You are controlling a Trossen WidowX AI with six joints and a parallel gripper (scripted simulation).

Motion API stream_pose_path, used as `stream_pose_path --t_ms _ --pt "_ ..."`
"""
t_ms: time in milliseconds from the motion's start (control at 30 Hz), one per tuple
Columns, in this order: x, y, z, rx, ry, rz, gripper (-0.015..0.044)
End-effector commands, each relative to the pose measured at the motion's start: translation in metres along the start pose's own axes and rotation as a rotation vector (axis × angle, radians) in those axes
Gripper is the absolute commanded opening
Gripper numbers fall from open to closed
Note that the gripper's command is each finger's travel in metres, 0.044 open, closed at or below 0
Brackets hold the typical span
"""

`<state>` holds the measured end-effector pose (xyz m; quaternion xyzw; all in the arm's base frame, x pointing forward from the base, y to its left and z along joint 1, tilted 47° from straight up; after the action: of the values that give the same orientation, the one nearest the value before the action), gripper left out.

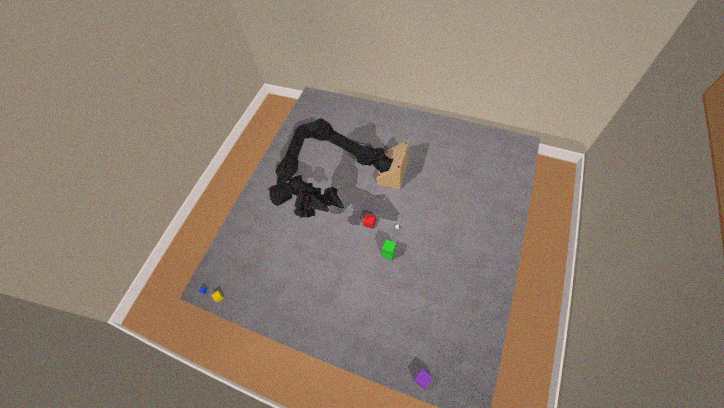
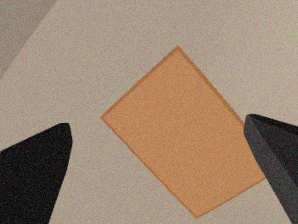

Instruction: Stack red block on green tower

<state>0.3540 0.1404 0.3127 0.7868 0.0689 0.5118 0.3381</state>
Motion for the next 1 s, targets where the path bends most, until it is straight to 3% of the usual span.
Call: stream_pose_path --t_ms 0,467,967 --pt "-0.001 -0.001 0.000 -0.004 0.000 -0.008 0.0426" --pt "-0.117 -0.079 0.002 -0.204 0.166 -0.766 0.0440" --pt "-0.217 -0.082 -0.025 -0.209 0.717 -1.682 0.0440"
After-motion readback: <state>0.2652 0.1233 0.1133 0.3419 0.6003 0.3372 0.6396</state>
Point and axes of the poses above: the point midway between the two fingers, 35 mm back from their tips, its own y axis back along the fingers, its own x axis across the jaws, z = x × y, the point moved 7 cm from there along y, back along the fingers, and after that the axes turned 7 degrees about y, right-handed, at the moved point
